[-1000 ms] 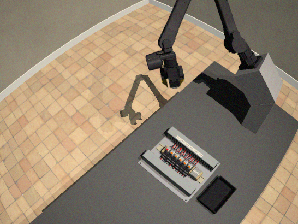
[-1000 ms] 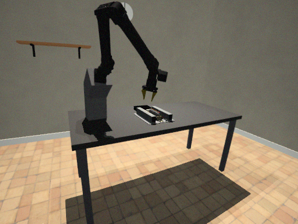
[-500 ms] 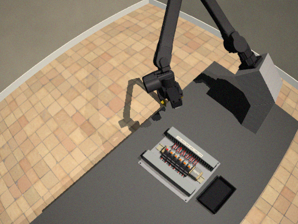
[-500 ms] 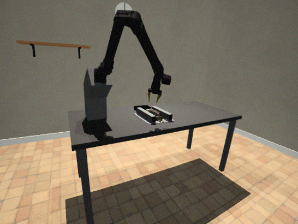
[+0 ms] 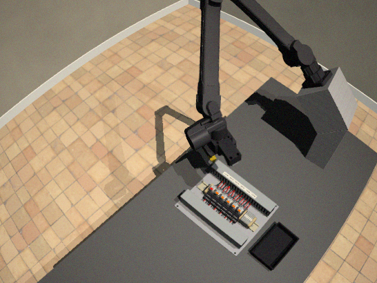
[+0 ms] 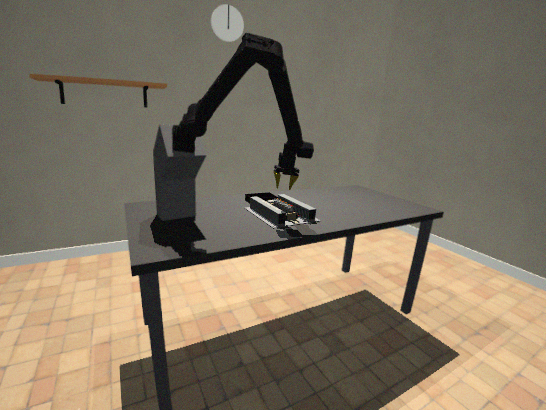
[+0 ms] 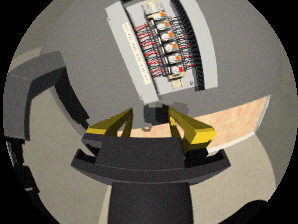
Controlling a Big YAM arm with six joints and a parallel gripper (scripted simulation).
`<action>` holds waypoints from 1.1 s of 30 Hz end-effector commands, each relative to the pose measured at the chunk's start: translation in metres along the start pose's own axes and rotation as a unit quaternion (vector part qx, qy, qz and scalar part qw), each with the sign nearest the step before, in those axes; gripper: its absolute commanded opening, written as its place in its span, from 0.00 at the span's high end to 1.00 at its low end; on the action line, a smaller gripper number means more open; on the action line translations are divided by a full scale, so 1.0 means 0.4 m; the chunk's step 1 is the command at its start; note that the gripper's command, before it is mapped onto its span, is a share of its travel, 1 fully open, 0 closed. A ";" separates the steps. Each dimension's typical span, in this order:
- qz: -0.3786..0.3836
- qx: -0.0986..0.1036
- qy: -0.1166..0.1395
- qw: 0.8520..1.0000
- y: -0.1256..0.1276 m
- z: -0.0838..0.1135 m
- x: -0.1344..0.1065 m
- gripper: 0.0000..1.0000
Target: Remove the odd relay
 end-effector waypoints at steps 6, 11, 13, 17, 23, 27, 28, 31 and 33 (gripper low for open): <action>0.050 -0.033 -0.007 0.998 -0.021 0.014 0.138 0.41; 0.079 -0.038 -0.004 0.996 -0.007 -0.005 0.213 0.41; 0.089 -0.041 -0.003 0.995 0.000 -0.012 0.241 0.41; 0.098 -0.044 -0.002 0.994 0.006 -0.016 0.266 0.41; 0.124 -0.049 0.001 0.991 0.030 -0.035 0.334 0.41; 0.138 -0.052 0.003 0.989 0.045 -0.046 0.371 0.41; 0.141 -0.053 0.003 0.989 0.048 -0.048 0.380 0.41; 0.149 -0.055 0.004 0.987 0.058 -0.054 0.401 0.41; 0.149 -0.055 0.004 0.987 0.058 -0.054 0.401 0.41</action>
Point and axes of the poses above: the point where the finger pads meet when closed, its own z axis back along the fingers, its own y axis across the jaws, x = y × z, the point moved 9 cm from there along z, back along the fingers, and after that the axes turned 15 degrees about -z, right-handed, at the moved point
